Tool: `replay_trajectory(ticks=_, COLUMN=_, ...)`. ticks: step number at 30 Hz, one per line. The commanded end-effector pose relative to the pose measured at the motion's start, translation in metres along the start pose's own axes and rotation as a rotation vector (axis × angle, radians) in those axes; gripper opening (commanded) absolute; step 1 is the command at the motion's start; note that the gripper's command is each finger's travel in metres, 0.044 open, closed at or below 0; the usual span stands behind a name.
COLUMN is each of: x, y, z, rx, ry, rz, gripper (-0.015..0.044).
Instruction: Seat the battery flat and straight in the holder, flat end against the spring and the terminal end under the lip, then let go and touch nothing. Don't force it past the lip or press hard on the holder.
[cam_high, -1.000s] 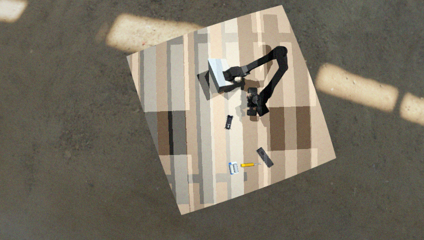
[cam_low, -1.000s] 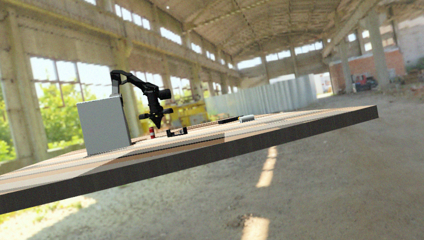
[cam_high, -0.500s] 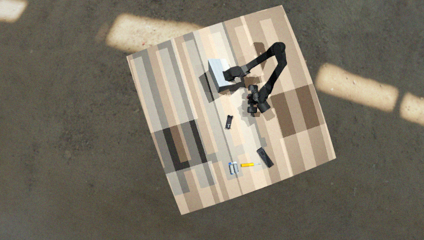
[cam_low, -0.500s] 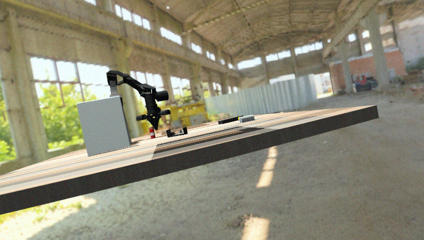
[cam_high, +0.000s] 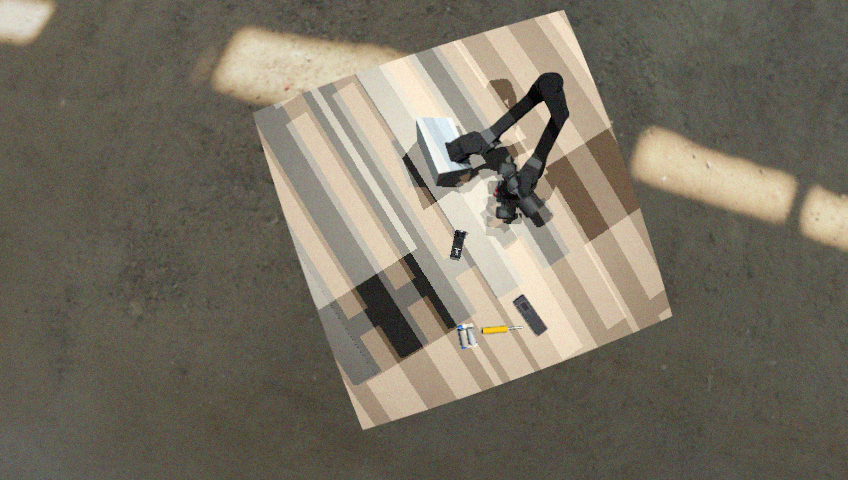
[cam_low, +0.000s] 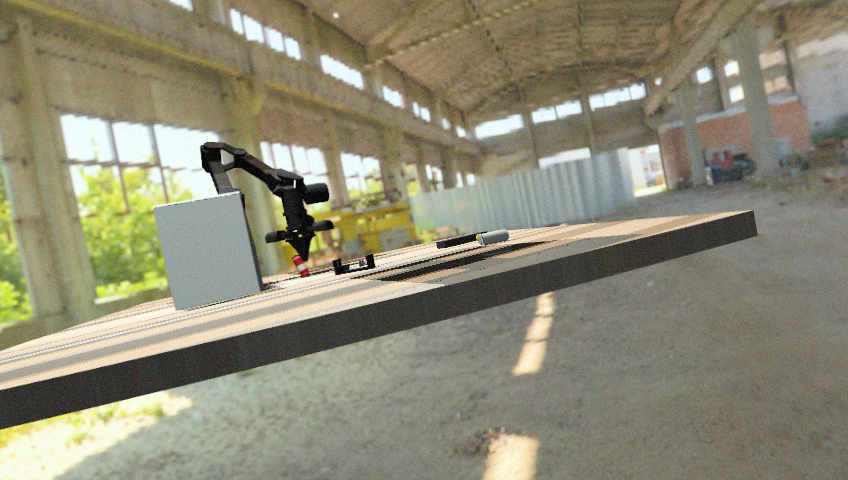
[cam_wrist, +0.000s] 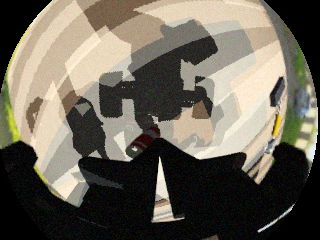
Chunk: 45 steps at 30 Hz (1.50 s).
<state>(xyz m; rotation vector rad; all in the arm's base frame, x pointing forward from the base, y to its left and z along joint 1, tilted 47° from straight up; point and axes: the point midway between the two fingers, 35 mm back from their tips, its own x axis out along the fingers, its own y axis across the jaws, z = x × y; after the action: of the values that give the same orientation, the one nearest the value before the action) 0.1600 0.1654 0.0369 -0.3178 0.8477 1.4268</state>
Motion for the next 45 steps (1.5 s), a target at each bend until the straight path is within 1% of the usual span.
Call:
replay_trajectory(ticks=1, x=0.002, y=0.011, z=-0.005, rx=0.010, ry=0.008, rz=0.012, gripper=0.0000)
replay_trajectory(ticks=12, x=0.002, y=0.028, z=-0.007, rx=0.011, ry=0.005, rz=0.014, gripper=0.0000)
replay_trajectory(ticks=21, x=0.001, y=0.026, z=-0.004, rx=0.002, ry=0.000, rz=0.011, gripper=0.0000)
replay_trajectory(ticks=29, x=-0.034, y=0.020, z=-0.008, rx=0.005, ry=0.022, rz=0.003, gripper=0.0000)
replay_trajectory(ticks=37, x=-0.074, y=0.026, z=-0.007, rx=0.011, ry=0.012, rz=0.011, gripper=0.0000)
replay_trajectory(ticks=45, x=-0.078, y=0.027, z=-0.007, rx=0.011, ry=0.009, rz=0.012, gripper=0.0000)
